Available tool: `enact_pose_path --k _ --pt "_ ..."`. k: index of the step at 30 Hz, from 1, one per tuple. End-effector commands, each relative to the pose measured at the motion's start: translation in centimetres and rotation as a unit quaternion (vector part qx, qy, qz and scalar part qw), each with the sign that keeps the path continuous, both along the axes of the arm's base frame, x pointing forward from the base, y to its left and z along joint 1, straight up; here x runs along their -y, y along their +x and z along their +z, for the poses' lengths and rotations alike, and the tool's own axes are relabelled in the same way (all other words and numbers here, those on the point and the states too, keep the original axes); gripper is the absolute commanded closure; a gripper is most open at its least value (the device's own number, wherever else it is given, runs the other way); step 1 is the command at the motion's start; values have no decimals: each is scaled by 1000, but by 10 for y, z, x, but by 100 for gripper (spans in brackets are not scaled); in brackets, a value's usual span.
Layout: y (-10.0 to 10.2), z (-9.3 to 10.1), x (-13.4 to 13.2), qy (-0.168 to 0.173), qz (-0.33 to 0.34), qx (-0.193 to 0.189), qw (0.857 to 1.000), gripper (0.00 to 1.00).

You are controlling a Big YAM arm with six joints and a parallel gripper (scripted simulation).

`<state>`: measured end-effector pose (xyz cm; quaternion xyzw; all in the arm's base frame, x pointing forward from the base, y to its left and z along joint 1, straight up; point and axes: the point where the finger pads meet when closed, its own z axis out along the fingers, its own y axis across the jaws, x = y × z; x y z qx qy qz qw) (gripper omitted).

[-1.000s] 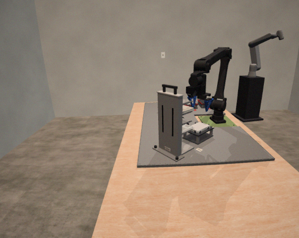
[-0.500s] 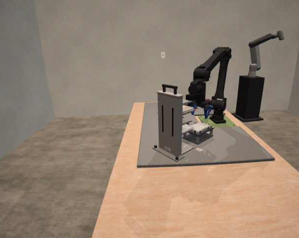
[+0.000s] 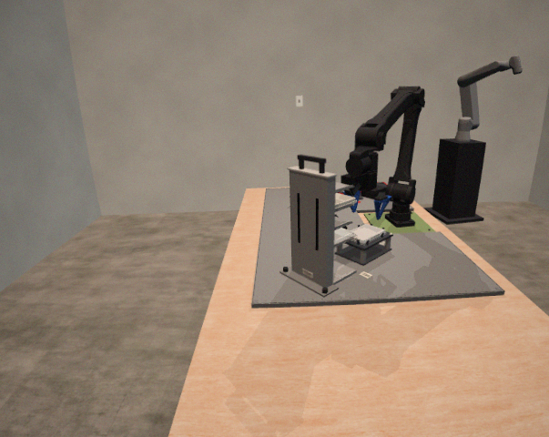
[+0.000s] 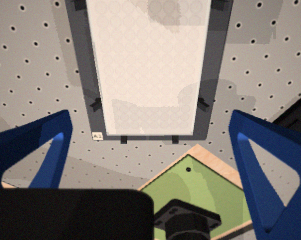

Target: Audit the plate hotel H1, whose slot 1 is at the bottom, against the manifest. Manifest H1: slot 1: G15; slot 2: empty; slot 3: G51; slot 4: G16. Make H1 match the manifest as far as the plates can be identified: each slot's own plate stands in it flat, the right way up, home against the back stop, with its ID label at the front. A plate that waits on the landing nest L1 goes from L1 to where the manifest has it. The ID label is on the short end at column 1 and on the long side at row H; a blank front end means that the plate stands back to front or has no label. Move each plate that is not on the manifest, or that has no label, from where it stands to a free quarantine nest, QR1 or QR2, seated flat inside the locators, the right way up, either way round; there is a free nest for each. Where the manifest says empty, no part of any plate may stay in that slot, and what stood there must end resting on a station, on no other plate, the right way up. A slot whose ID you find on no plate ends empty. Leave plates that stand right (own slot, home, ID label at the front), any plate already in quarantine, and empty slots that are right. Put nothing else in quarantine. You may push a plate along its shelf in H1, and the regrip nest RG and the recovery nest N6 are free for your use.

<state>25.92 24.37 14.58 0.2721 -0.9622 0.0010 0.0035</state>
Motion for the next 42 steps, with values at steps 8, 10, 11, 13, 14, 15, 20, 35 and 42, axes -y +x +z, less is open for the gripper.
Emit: enact_pose_path --k 8,10,11,13,14,15,20,35,42 --pt "10 17 -10 19 0 21 1000 0" --pt "2 5 -8 15 1 16 1000 0" --pt "2 1 -8 12 1 14 1000 0" --pt "2 -6 -8 8 1 9 1000 0" --pt "2 -8 -8 8 1 9 1000 0" --pt "2 -9 -8 8 1 9 1000 0" --pt "2 -13 -8 10 1 11 1000 0" --pt "2 -29 -8 12 1 13 1000 0" --pt "4 -27 -10 21 1 22 1000 0"
